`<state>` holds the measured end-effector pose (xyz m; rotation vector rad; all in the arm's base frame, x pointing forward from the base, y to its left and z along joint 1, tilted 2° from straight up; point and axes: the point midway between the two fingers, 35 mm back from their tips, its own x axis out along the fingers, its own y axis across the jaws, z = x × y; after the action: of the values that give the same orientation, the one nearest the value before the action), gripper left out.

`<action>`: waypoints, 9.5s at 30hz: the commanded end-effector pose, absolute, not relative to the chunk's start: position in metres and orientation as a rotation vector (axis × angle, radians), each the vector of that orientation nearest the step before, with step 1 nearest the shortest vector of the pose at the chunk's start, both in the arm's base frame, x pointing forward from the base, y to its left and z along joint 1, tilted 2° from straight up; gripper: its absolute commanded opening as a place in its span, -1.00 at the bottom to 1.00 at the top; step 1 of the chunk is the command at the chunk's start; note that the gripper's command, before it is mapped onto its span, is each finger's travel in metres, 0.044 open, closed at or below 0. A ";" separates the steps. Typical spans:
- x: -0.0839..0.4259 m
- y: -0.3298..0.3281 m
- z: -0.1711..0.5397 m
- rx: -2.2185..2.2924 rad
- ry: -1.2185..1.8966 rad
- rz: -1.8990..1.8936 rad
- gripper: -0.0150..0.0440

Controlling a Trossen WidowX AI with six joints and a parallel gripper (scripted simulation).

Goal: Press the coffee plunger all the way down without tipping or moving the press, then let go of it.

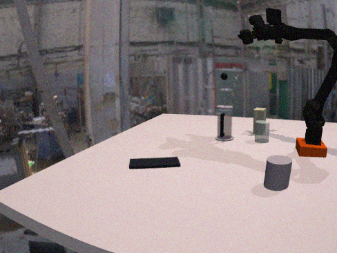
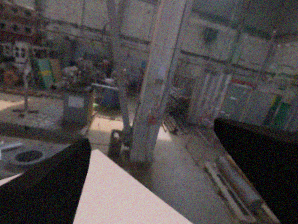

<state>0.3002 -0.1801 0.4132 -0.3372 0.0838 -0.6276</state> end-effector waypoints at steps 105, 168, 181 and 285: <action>0.385 -0.067 0.188 0.052 0.523 -0.162 -0.11; 0.406 -0.069 0.136 0.052 0.521 -0.161 -0.11; 0.408 -0.069 0.138 0.052 0.521 -0.161 -0.11; 0.418 -0.071 0.146 0.046 0.505 -0.159 0.95</action>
<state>0.4184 -0.0707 0.1461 0.0459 0.5032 -0.1590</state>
